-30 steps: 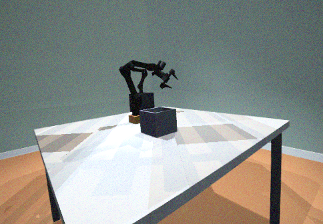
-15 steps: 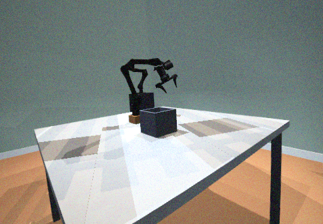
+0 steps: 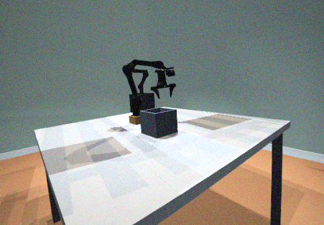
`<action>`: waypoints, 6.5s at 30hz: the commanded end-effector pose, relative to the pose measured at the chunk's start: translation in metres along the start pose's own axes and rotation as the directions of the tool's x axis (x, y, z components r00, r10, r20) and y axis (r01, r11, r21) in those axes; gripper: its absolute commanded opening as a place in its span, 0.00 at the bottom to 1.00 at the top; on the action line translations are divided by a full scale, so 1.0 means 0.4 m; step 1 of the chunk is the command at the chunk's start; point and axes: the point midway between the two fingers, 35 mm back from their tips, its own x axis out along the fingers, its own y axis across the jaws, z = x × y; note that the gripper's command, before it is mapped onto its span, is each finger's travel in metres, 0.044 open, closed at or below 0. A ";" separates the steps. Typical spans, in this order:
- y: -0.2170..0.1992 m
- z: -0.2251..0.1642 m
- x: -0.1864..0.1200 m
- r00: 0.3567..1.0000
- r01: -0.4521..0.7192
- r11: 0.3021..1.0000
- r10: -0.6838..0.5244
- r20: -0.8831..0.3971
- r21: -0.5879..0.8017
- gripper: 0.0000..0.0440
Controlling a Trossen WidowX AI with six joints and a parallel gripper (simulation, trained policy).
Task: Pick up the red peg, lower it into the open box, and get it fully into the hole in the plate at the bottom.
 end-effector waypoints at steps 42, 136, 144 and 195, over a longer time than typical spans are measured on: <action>-0.088 0.100 0.369 0.980 0.200 0.952 -0.197 -0.039 0.232 0.58; 0.020 0.517 0.008 0.992 -0.096 0.951 0.065 0.112 0.295 0.00; 0.019 0.561 0.026 0.993 -0.082 0.952 0.053 0.105 0.294 0.00; 0.047 0.688 0.273 0.999 0.008 0.988 -0.013 0.034 0.153 0.26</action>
